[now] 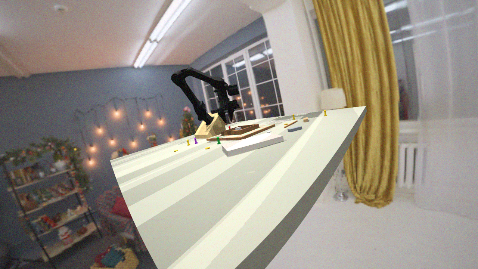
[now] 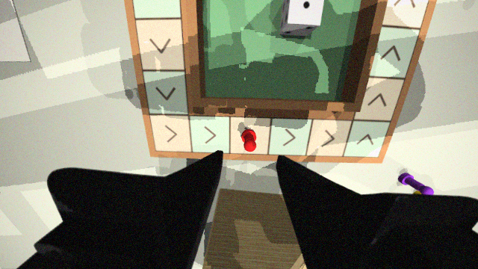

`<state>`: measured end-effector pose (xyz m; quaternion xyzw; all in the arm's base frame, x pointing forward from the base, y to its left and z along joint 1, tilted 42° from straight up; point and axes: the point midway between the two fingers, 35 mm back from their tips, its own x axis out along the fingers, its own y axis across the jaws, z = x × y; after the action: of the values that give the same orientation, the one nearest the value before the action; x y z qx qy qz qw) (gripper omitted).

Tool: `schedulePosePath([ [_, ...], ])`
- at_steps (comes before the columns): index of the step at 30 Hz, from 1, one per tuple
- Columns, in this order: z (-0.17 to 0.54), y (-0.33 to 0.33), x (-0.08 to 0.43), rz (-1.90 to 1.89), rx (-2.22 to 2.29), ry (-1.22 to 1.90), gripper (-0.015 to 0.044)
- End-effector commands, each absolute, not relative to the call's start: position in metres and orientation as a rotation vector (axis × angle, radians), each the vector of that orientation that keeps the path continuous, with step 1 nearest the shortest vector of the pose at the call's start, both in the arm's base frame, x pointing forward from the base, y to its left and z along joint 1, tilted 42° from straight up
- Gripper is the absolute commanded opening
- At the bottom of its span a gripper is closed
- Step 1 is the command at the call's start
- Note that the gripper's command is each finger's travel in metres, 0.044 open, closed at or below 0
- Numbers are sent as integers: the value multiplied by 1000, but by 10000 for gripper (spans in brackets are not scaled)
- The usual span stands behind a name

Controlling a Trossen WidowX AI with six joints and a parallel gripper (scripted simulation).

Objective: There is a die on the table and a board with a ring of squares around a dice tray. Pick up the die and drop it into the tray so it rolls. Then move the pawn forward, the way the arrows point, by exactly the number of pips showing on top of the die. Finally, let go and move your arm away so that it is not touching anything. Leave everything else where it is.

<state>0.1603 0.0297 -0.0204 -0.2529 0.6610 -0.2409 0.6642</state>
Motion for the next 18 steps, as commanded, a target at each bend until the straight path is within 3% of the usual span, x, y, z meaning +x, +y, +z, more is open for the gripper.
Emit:
schedulePosePath([
  [1, -26, 23, 158, -547, -582, 1498, 200],
  [18, -45, 6, 159, -547, -582, 1498, 200],
])
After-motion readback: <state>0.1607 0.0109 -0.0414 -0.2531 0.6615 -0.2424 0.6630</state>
